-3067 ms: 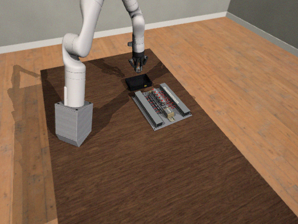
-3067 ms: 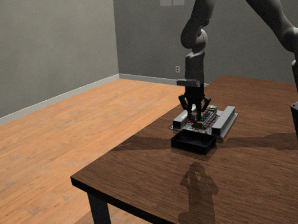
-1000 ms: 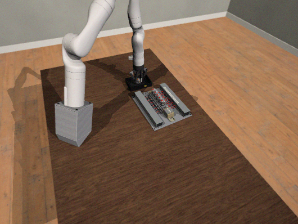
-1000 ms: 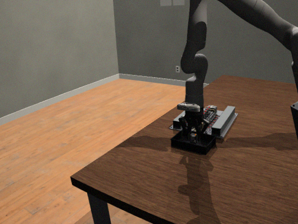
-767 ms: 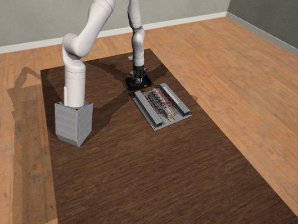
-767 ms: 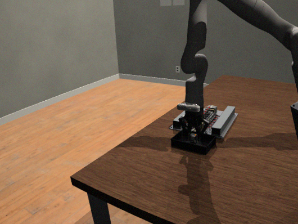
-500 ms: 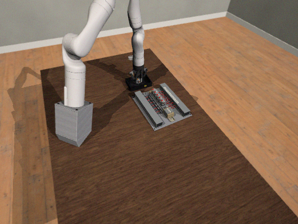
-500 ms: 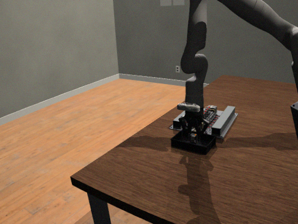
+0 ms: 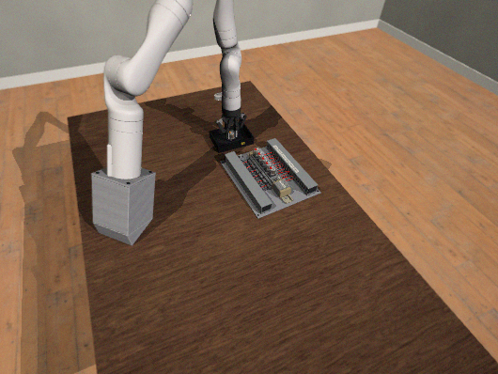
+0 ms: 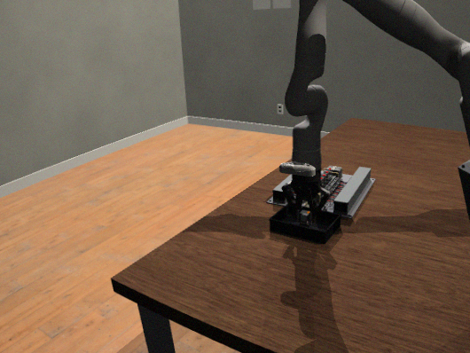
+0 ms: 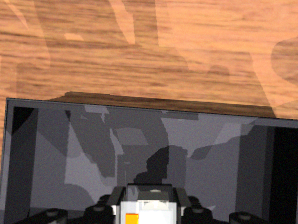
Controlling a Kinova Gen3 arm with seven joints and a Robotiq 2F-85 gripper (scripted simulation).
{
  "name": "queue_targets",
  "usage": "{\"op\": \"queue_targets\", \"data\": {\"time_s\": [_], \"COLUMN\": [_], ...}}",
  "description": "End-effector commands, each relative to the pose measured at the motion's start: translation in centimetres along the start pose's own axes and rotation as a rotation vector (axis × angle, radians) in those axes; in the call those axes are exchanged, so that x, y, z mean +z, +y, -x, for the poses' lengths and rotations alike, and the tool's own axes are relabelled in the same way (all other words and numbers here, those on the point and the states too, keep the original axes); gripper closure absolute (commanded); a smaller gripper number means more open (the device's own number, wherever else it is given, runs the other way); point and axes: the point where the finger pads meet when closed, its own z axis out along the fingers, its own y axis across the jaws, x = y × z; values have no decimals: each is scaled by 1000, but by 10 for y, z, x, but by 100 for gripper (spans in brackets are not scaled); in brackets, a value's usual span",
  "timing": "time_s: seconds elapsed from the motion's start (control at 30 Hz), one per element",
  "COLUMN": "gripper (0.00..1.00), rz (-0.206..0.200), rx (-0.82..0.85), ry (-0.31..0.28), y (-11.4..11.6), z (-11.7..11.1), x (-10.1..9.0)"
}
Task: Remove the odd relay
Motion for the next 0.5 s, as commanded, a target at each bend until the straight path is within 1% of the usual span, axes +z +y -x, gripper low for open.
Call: {"op": "queue_targets", "data": {"time_s": [0.0, 0.23, 0.27, 0.47], "gripper": [100, 100, 39, 39], "rz": [1, 1, 1, 1], "rx": [0, 0, 0, 0], "ry": [1, 1, 1, 1], "y": [1, 1, 1, 1], "z": [0, 0, 0, 0], "x": [-1, -1, -1, -1]}}
